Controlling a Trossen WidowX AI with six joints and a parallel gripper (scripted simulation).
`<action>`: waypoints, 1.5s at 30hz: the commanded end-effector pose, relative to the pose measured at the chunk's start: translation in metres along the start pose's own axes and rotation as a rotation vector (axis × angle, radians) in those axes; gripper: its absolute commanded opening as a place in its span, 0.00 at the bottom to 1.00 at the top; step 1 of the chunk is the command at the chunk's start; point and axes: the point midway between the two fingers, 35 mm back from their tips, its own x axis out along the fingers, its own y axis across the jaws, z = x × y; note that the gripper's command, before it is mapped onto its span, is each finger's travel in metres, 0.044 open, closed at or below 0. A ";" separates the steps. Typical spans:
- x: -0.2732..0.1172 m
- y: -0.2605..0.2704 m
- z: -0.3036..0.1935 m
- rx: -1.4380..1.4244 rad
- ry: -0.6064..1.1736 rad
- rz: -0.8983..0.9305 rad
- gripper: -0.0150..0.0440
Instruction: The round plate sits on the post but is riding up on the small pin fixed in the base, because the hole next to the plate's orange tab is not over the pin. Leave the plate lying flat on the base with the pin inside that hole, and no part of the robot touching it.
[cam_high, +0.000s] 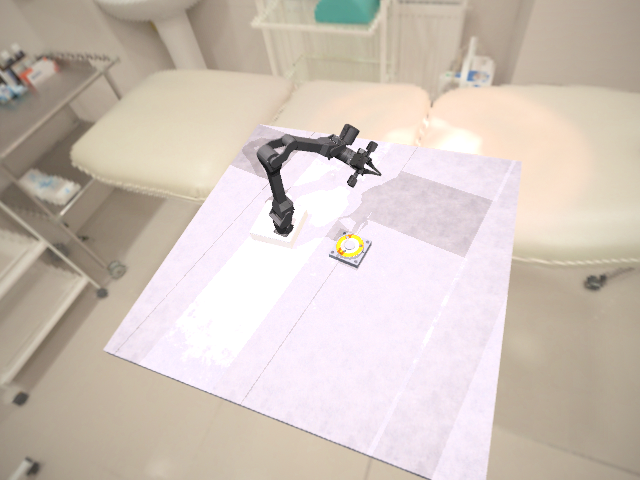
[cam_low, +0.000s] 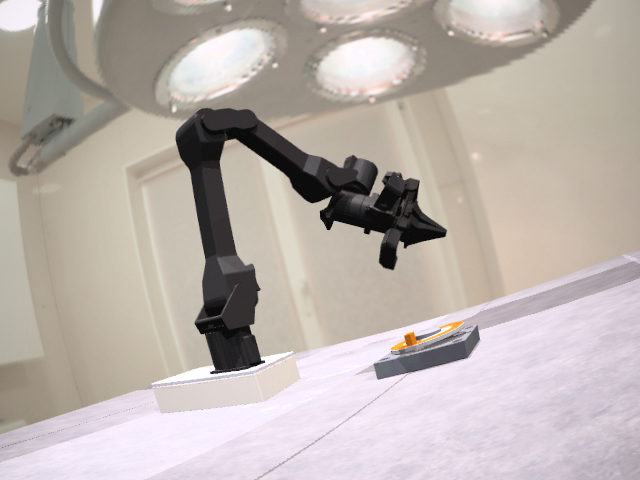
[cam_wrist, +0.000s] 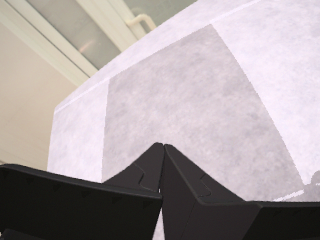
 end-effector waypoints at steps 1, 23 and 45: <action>0.027 -0.040 0.034 -0.229 0.056 -0.159 0.25; -0.004 -0.248 0.144 -0.732 0.839 -0.514 0.25; -0.001 -0.298 0.123 -0.721 0.972 -0.453 0.25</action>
